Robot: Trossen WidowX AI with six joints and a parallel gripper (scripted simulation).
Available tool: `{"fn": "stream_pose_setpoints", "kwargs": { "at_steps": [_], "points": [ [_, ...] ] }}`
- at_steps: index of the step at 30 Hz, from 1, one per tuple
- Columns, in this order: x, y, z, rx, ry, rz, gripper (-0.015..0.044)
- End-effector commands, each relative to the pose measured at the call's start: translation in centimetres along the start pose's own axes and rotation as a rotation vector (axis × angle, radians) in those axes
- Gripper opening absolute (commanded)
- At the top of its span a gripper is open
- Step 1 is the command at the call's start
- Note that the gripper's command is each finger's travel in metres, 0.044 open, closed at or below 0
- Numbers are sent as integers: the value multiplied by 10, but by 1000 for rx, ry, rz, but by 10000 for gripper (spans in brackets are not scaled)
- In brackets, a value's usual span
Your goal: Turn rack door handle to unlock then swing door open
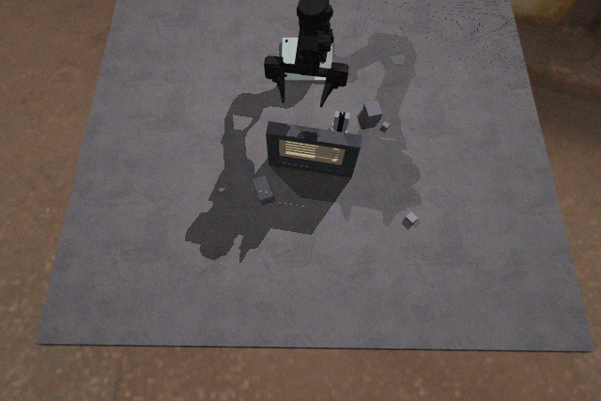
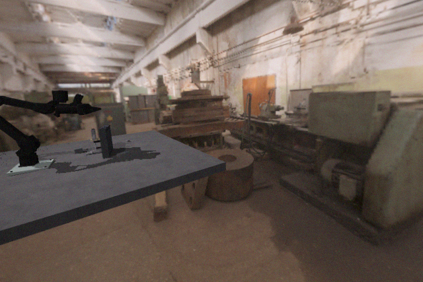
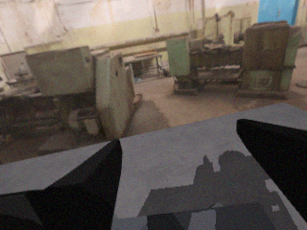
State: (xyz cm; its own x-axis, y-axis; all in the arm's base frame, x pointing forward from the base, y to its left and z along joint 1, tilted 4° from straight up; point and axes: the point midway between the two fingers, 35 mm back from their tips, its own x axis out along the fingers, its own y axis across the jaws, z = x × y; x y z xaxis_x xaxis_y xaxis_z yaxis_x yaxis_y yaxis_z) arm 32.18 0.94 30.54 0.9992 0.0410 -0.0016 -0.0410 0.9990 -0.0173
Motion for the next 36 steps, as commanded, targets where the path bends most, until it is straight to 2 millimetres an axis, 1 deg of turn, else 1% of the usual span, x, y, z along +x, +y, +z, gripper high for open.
{"fn": "stream_pose_setpoints", "kwargs": {
  "at_steps": [1,4,12,20,28,36],
  "points": [
    [0,0,0,1,4,1,374],
    [6,4,-4,16,56,11,297],
    [21,17,-18,59,239,42,297],
    [29,32,-32,93,424,64,297],
    [31,46,-46,116,609,75,297],
    [27,60,-59,127,794,76,297]
  ]
}}
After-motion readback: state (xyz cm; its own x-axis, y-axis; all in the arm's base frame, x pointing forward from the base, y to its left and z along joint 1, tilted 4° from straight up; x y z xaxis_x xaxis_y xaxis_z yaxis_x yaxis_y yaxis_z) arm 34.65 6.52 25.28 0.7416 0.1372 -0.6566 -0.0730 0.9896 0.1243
